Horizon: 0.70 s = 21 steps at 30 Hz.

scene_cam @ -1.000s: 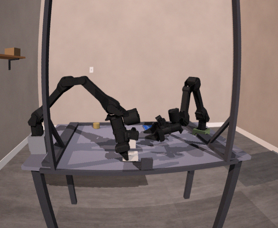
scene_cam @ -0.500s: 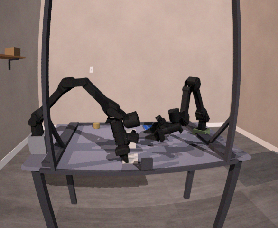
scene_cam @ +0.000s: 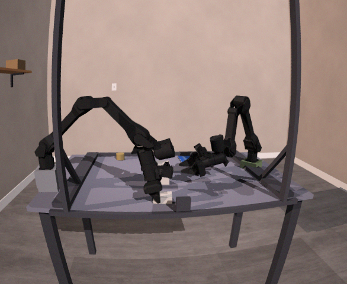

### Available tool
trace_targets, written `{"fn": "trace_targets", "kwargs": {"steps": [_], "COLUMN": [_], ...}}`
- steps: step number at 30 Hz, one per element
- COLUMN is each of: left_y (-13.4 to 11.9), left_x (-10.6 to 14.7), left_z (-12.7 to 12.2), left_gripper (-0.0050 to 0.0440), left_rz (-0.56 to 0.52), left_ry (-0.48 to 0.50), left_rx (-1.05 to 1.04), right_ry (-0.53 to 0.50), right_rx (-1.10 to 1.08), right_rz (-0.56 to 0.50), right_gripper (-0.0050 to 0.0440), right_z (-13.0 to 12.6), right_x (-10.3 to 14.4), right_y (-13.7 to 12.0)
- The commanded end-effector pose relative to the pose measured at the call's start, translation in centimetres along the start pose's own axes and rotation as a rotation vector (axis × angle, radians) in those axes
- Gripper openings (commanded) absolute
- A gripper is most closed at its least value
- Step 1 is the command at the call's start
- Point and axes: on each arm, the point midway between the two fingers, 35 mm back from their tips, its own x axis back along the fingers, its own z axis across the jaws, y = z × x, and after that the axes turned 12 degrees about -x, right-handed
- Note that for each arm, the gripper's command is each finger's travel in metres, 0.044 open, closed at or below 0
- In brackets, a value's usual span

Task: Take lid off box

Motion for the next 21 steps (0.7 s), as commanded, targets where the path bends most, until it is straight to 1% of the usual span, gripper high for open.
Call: {"fn": "trace_targets", "kwargs": {"steps": [1, 9, 10, 12, 15, 17, 19, 20, 21], "left_y": [1.2, 1.2, 1.6, 1.2, 1.1, 1.1, 0.9, 0.9, 0.8], "left_x": [1.4, 1.4, 2.4, 3.1, 5.6, 5.6, 7.8, 8.6, 8.9], "left_z": [0.2, 0.2, 0.3, 0.2, 0.1, 0.1, 0.1, 0.1, 0.1], "left_gripper": [0.0168, 0.036, 0.0362, 0.0362, 0.0362, 0.0362, 0.0362, 0.0362, 0.0362], "left_rz": [-0.039, -0.039, -0.055, -0.044, -0.043, -0.043, -0.043, -0.043, -0.043], "left_ry": [0.005, 0.005, 0.008, 0.008, 0.008, 0.008, 0.007, 0.008, 0.008], "left_rx": [0.003, 0.003, 0.006, 0.006, 0.004, 0.004, 0.004, 0.004, 0.004], "right_ry": [0.005, 0.005, 0.005, 0.005, 0.005, 0.005, 0.005, 0.005, 0.005], "right_rx": [-0.014, -0.014, -0.014, -0.014, -0.014, -0.014, -0.014, -0.014, -0.014], "right_rz": [-0.016, -0.016, -0.016, -0.016, -0.016, -0.016, -0.016, -0.016, -0.016], "right_gripper": [0.044, 0.044, 0.044, 0.044, 0.044, 0.044, 0.044, 0.044, 0.044], "right_z": [0.3, 0.3, 0.3, 0.3, 0.3, 0.3, 0.3, 0.3, 0.3], "right_x": [0.1, 0.1, 0.1, 0.1, 0.1, 0.1, 0.1, 0.1, 0.1], "right_y": [0.8, 0.8, 0.8, 0.8, 0.8, 0.8, 0.8, 0.8, 0.8]}}
